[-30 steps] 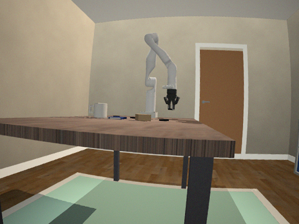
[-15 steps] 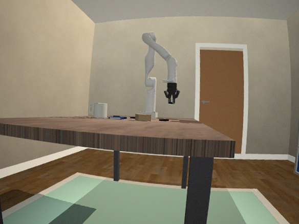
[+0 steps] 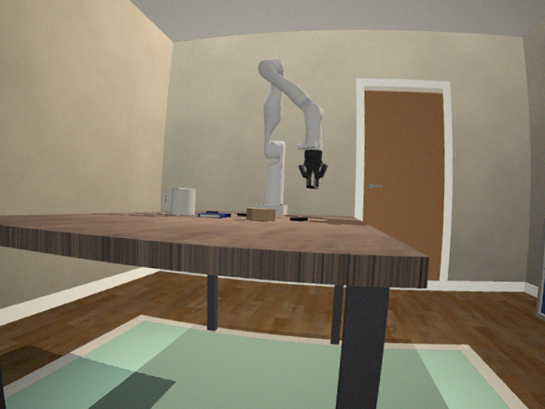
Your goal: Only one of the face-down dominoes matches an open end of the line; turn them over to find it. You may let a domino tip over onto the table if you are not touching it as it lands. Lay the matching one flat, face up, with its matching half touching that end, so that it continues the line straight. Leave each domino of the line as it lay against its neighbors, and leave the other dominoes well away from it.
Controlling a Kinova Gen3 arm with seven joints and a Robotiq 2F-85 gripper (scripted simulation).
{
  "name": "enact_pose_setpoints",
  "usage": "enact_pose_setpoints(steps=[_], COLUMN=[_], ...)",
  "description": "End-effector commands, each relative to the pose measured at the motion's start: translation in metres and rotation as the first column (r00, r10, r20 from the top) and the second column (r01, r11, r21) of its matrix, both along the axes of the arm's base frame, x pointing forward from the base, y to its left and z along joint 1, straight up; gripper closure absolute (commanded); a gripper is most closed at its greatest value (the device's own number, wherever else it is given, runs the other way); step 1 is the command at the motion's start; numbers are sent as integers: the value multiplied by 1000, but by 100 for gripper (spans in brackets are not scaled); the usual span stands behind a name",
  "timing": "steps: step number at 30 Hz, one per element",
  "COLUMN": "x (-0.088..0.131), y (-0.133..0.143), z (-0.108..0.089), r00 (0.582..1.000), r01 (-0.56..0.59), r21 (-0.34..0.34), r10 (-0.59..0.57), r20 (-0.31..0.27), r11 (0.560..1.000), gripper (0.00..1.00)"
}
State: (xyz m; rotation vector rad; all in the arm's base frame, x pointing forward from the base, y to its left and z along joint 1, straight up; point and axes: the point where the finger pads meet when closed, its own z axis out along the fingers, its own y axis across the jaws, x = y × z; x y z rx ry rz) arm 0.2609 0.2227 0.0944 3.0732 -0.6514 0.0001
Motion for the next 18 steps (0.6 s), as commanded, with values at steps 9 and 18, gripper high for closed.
enact_pose_setpoints(steps=[9,18], x=[5,13], y=[-6,-17], z=[0,-1], r00=[999,995], r01=[-38,-102], r21=[-1,-4], r10=[38,102], r20=[-1,-5], r11=[999,995], gripper=[69,69])
